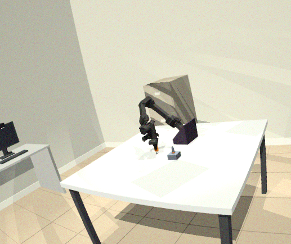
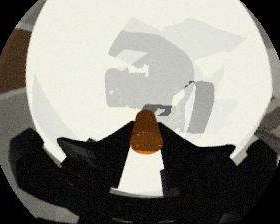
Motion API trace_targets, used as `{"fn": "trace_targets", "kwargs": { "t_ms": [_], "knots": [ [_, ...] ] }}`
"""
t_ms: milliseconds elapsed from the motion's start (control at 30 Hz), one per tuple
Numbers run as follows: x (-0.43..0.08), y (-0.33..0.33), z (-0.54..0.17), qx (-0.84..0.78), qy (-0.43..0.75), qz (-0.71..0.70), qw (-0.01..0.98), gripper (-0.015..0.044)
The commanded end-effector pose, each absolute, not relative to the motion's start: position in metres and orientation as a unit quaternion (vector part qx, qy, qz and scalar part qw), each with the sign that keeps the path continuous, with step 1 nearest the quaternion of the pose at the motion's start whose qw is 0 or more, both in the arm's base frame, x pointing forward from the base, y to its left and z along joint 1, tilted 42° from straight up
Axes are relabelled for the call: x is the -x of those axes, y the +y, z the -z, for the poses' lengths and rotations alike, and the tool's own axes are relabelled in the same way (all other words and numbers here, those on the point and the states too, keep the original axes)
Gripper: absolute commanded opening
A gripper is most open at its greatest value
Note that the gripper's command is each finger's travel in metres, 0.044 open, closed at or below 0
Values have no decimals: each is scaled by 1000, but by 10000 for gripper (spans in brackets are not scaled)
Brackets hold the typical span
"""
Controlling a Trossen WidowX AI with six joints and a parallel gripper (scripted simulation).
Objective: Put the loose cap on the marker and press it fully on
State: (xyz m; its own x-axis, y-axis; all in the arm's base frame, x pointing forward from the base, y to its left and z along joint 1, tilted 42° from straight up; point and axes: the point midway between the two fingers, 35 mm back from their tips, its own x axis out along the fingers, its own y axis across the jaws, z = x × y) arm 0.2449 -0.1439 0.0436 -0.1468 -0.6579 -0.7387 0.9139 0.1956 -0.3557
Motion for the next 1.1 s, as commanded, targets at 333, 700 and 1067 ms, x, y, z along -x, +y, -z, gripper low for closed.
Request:
{"fn": "trace_targets", "kwargs": {
  "t_ms": [333,700,1067],
  "knots": [
    [-250,-123,-69,-149,435,618,638,0],
    [-274,-99,-57,-155,438,613,639,0],
    [-296,-69,-43,-158,440,610,640,0]
  ]
}}
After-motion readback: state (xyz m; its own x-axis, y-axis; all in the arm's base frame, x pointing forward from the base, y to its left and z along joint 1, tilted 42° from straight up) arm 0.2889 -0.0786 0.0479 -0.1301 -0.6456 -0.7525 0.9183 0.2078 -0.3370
